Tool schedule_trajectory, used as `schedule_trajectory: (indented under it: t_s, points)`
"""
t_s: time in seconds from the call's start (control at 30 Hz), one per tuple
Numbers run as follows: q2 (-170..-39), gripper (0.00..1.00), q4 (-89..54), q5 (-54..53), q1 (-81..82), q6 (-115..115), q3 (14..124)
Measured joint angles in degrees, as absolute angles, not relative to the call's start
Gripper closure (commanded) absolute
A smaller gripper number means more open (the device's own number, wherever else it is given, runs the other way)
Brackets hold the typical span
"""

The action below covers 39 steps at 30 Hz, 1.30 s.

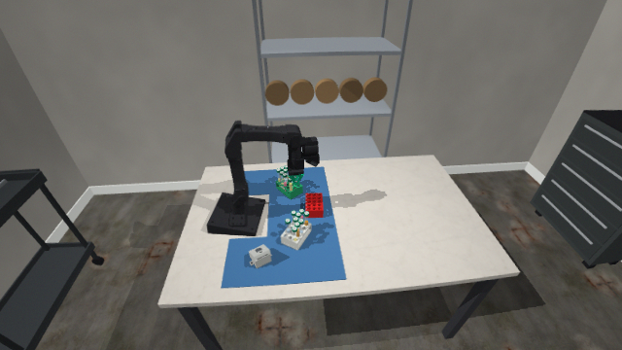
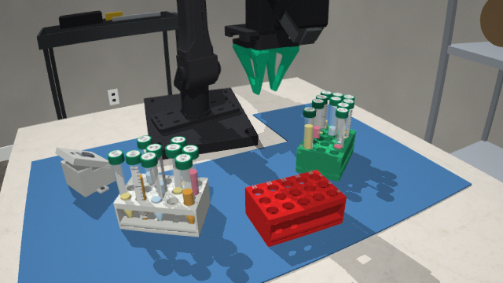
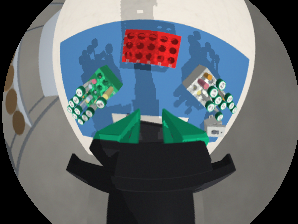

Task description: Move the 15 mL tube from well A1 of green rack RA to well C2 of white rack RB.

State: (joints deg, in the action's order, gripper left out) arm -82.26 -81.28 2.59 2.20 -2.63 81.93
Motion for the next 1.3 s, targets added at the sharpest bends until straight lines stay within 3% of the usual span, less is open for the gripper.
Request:
schedule_trajectory:
  t_s: [0.4,1.3]
  points:
    - [-81.54,0.7,-81.84,1.83,-2.7,8.08,81.84]
    - [-82.5,0.7,-82.17,-2.39,-33.98,38.59,82.7]
